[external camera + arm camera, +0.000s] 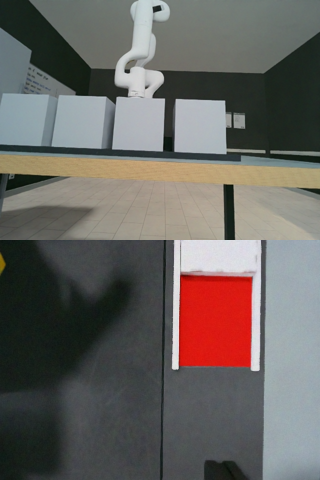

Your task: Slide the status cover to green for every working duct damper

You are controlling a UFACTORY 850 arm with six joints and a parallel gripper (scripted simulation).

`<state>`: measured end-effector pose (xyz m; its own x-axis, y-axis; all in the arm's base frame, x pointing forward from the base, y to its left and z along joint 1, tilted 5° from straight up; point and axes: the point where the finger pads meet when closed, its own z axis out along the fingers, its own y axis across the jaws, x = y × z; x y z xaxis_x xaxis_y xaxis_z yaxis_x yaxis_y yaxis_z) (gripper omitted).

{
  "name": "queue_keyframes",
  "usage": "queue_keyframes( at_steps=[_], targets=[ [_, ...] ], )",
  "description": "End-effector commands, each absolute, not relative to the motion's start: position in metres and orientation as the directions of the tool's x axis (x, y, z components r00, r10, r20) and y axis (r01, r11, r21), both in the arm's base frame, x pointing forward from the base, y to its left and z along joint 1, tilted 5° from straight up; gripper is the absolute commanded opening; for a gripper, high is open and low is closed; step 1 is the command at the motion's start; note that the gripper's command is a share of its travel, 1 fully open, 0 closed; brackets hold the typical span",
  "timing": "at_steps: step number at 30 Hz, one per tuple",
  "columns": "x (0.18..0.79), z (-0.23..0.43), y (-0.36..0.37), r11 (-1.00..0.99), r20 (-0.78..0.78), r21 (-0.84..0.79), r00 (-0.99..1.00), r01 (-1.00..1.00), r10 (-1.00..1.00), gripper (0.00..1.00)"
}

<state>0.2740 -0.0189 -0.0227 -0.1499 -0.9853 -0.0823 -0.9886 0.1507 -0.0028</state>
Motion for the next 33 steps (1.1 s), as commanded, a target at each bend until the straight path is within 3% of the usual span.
queue_keyframes(
  at_steps=[1,33],
  targets=[
    [0.274,-0.023,-0.019,0.151,-0.082,-0.004,-0.150,-0.989,-0.985,0.00],
    [0.275,-0.034,-0.018,0.151,-0.082,-0.004,-0.150,-0.989,-0.985,0.00]
  ],
)
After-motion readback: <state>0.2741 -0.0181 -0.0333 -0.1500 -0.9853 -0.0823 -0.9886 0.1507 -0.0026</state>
